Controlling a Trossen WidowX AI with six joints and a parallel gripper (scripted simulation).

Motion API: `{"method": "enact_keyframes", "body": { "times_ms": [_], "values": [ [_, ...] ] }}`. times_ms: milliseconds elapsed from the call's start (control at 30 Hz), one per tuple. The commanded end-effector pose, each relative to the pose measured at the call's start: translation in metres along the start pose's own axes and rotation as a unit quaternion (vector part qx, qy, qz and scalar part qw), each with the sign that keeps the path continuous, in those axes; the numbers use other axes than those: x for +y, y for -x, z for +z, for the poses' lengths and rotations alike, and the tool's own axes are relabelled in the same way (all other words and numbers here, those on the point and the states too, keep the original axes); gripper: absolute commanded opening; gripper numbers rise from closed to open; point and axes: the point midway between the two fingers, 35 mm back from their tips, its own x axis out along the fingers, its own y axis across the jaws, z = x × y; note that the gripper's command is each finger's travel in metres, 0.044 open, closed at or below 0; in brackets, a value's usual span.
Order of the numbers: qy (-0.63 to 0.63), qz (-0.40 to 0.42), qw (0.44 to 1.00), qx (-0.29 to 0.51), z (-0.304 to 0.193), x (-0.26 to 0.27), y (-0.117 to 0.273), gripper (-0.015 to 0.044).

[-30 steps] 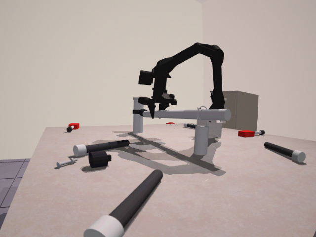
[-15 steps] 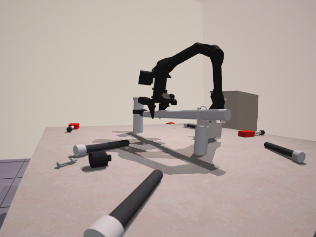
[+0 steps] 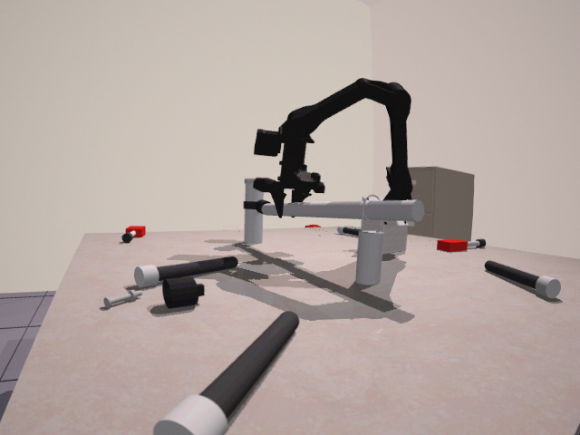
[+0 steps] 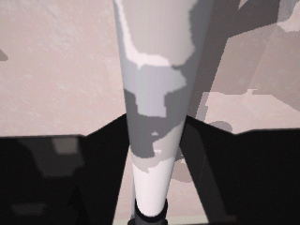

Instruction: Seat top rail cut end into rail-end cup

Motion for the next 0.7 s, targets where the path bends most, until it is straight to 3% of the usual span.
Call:
{"method": "enact_keyframes", "body": {
  "times_ms": [0,667],
  "values": [
    [-0.001,0.000,1.000,0.003,-0.0010,0.0003,0.0015,0.0000],
    [-0.001,0.000,1.000,0.007,-0.0033,0.0009,0.0047,0.0000]
  ]
}}
